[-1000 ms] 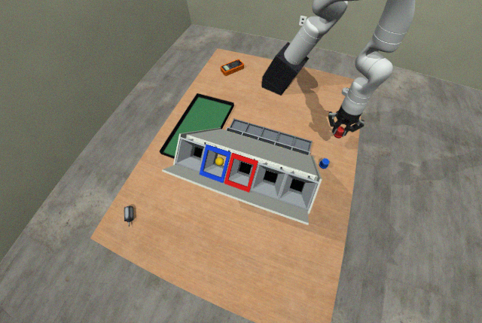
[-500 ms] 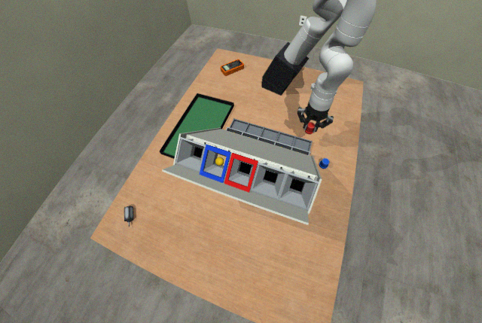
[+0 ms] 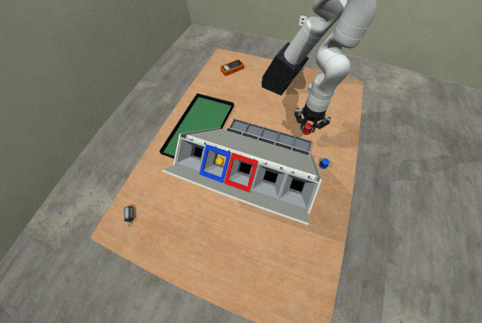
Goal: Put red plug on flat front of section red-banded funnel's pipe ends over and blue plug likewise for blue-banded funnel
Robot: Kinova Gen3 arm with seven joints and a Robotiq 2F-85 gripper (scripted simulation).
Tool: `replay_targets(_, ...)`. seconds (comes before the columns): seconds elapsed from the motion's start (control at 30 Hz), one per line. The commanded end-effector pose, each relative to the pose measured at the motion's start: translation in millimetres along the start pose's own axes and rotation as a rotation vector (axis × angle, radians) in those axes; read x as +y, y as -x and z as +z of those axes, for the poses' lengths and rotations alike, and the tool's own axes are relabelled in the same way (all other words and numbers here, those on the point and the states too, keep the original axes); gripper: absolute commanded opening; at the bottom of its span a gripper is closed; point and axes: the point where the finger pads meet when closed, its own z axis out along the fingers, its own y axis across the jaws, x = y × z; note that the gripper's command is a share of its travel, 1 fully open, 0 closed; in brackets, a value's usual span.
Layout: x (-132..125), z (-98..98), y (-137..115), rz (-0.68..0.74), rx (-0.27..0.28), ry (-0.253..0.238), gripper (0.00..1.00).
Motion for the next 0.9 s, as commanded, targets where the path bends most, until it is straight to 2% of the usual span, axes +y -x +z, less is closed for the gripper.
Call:
replay_targets(0.0, 0.8, -0.2, 0.2, -0.002, 0.003, -0.002, 0.0)
replay_targets(0.13, 0.8, -0.2, 0.2, -0.002, 0.003, -0.002, 0.0)
replay_targets(0.17, 0.8, 24.6, 0.1, 0.001, 0.001, -0.001, 0.0)
replay_targets(0.7, 0.8, 24.6, 0.1, 0.001, 0.001, -0.001, 0.0)
replay_targets(0.73, 0.3, 49.2, -0.1, -0.001, 0.003, -0.002, 0.0)
replay_targets(0.87, 0.3, 49.2, -0.1, -0.001, 0.003, -0.002, 0.0)
